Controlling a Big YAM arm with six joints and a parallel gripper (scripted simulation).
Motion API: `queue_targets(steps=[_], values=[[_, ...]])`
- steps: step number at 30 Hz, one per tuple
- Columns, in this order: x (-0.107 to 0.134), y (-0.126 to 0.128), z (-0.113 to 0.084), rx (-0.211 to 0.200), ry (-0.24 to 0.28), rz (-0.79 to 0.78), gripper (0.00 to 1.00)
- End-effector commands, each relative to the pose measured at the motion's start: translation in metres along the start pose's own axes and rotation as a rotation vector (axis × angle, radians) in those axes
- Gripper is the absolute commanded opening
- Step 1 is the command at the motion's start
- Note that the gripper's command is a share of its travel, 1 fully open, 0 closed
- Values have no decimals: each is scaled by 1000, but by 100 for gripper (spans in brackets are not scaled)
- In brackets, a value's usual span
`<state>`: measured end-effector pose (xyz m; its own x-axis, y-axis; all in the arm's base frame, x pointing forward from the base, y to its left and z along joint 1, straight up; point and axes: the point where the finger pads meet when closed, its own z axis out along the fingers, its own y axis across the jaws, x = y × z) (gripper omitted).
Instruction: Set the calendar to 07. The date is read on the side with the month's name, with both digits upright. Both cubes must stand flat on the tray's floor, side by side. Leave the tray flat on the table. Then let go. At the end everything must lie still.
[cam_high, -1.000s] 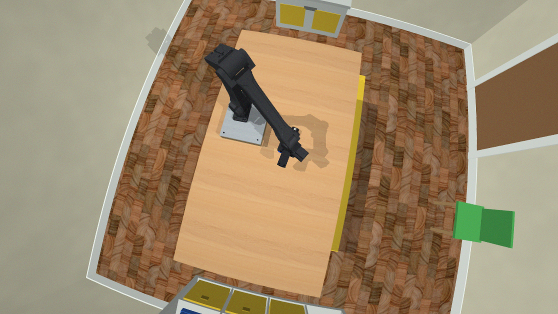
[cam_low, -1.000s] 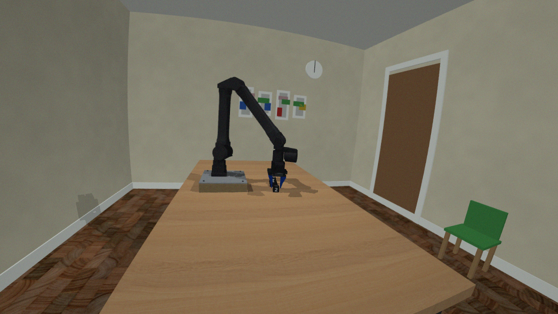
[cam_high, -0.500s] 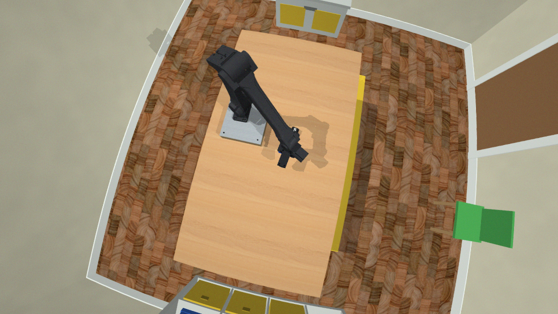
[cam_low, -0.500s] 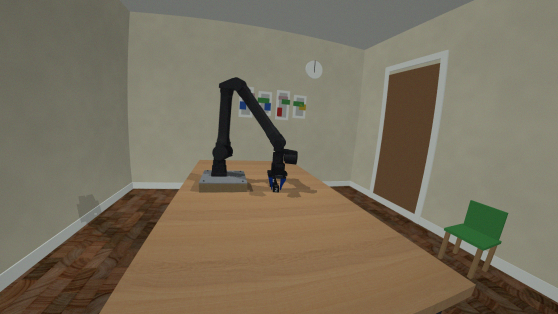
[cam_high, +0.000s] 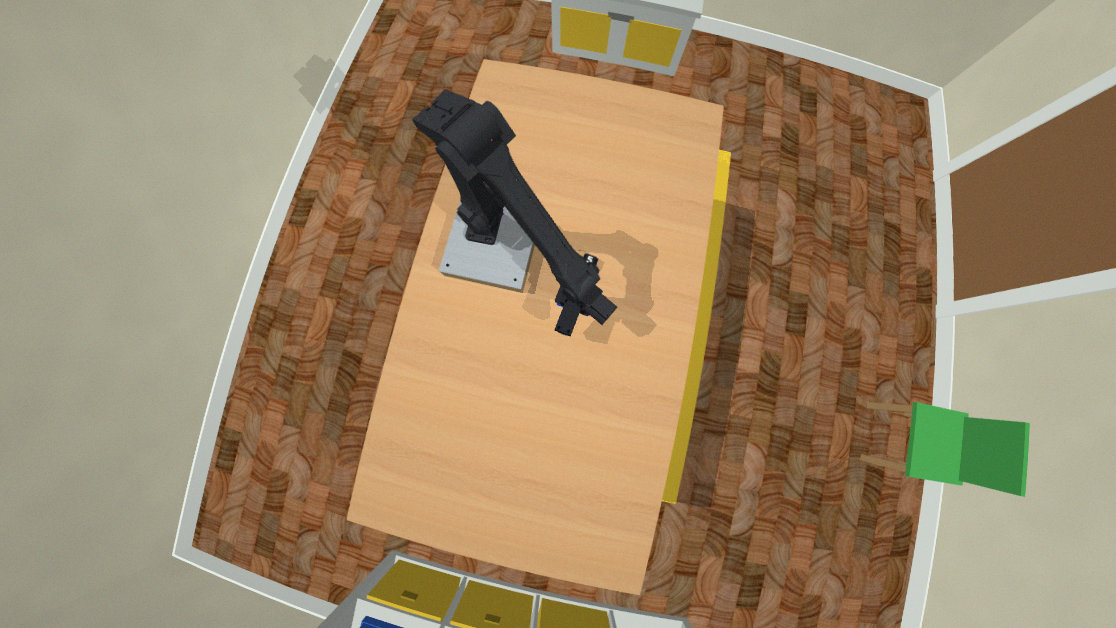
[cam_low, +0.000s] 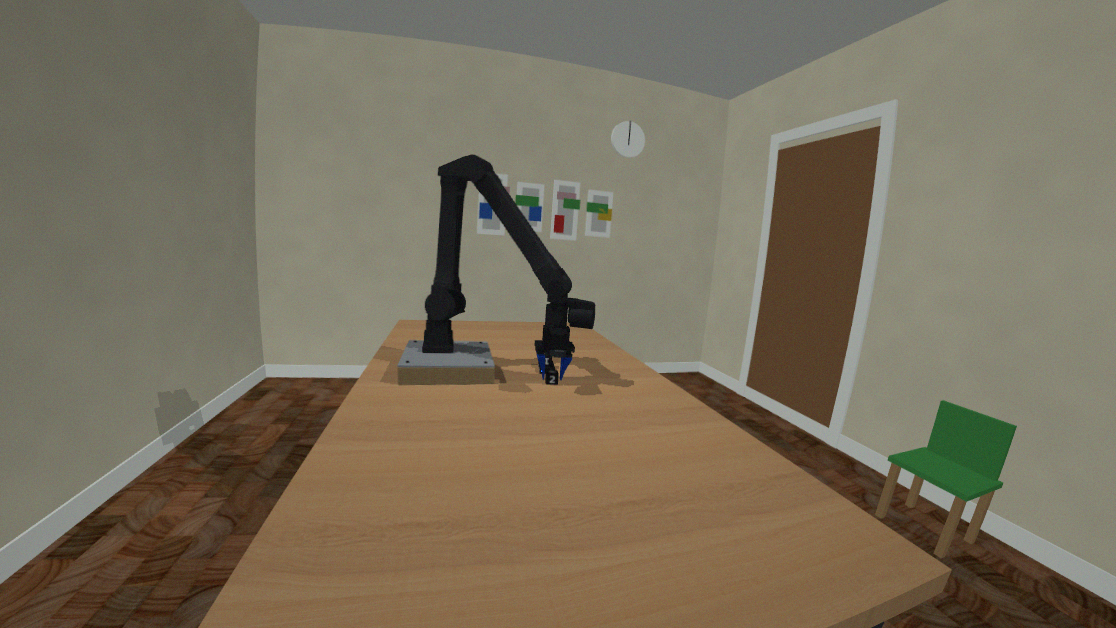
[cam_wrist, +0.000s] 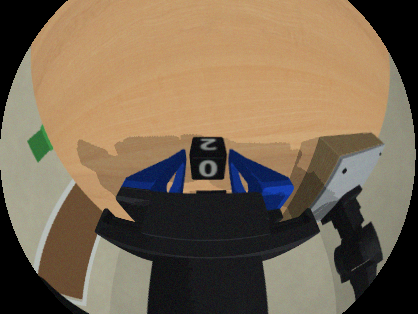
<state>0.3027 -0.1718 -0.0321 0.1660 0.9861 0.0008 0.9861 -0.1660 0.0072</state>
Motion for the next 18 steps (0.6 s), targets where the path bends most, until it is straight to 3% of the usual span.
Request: queue_targets(steps=[1, 17, 18], values=[[-1, 8, -7, -28, -15, 0, 47], [-1, 8, -7, -28, -15, 0, 47], [-1, 8, -7, -28, -15, 0, 28]])
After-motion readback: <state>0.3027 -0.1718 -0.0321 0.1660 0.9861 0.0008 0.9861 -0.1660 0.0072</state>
